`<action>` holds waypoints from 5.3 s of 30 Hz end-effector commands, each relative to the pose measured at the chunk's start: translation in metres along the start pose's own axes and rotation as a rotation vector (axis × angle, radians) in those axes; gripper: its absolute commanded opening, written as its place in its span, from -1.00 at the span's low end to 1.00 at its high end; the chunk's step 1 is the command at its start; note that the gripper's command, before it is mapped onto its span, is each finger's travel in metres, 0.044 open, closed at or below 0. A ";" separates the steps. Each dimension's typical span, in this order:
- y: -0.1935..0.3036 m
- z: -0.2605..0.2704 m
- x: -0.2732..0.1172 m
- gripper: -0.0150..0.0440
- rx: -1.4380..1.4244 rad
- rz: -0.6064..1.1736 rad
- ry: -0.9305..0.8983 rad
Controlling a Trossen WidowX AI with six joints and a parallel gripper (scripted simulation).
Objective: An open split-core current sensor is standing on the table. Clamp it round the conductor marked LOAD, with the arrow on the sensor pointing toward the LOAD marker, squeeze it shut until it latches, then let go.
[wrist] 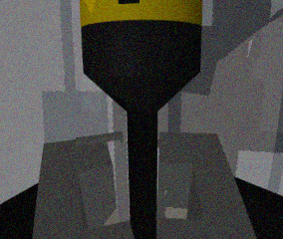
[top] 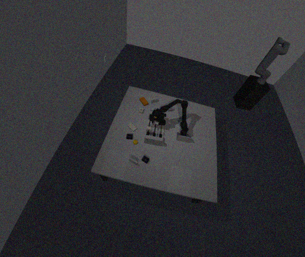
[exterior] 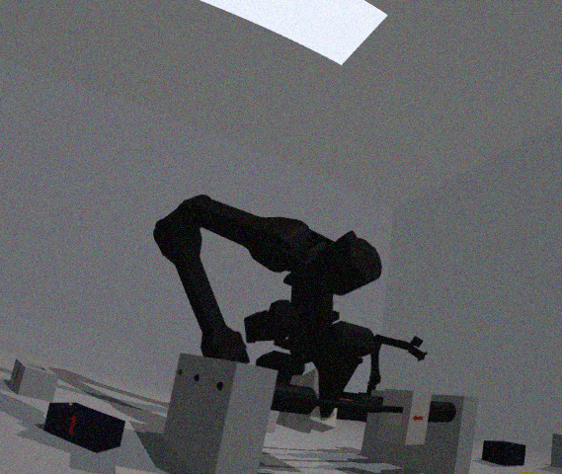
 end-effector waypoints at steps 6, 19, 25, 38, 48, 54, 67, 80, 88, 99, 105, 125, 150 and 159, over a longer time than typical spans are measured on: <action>0.004 0.003 -0.003 -0.49 -0.002 0.009 -0.017; 0.004 0.003 -0.003 -0.49 -0.002 0.009 -0.017; 0.000 0.000 0.000 -0.49 0.000 0.000 0.000; 0.000 0.000 0.000 -0.49 0.000 0.000 0.000; 0.000 0.000 0.000 -0.49 0.000 0.000 0.000; 0.000 0.000 0.000 -0.49 0.000 0.000 0.000; 0.000 0.000 0.000 -0.49 0.000 0.000 0.000; 0.000 0.000 0.000 -0.49 0.000 0.000 0.000; 0.000 0.000 0.000 -0.49 0.000 0.000 0.000; 0.000 0.000 0.000 -0.49 0.000 0.000 0.000; 0.000 0.000 0.000 -0.49 0.000 0.000 0.000; 0.002 -0.002 -0.009 1.00 -0.002 -0.006 -0.067; 0.006 0.000 0.005 1.00 -0.002 -0.021 -0.203; 0.006 0.005 0.003 1.00 -0.002 -0.048 -0.342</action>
Point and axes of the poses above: the point midway between the two fingers, 35 mm back from their tips, its own x axis out along the fingers, its own z axis across the jaws, y = z × x, the point moved 2 cm from there along -x, back along the fingers, and after that the axes turned 10 degrees about -x, right-handed, at the moved point
